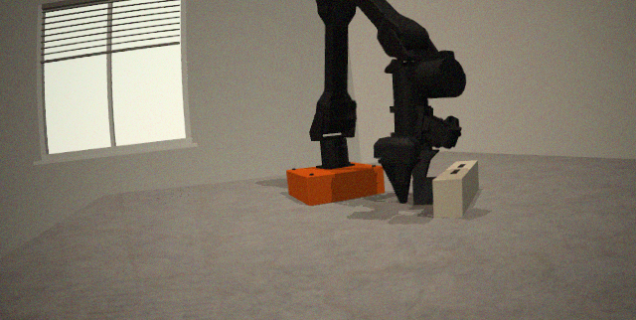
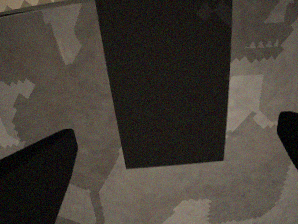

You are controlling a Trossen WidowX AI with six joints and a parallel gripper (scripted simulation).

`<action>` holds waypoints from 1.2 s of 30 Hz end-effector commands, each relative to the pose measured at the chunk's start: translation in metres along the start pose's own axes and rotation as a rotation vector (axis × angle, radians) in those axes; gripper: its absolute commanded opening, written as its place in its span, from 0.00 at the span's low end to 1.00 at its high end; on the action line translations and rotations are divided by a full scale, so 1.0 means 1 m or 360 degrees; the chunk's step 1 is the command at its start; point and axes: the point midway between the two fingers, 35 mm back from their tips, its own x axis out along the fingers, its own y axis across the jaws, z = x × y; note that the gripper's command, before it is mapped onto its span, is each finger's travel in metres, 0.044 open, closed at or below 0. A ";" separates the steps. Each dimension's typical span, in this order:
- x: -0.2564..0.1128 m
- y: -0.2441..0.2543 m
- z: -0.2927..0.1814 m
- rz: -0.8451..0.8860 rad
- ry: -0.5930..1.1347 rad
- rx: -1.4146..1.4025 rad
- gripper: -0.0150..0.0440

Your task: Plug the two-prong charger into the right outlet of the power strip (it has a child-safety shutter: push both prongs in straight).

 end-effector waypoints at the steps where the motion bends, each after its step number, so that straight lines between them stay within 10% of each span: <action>1: 0.001 0.001 -0.007 0.0006 0.0000 -0.0008 1.00; 26: 0.002 0.000 -0.035 0.0008 -0.0015 0.0003 1.00; 36: -0.073 0.002 -0.023 0.0012 -0.0937 -0.0002 1.00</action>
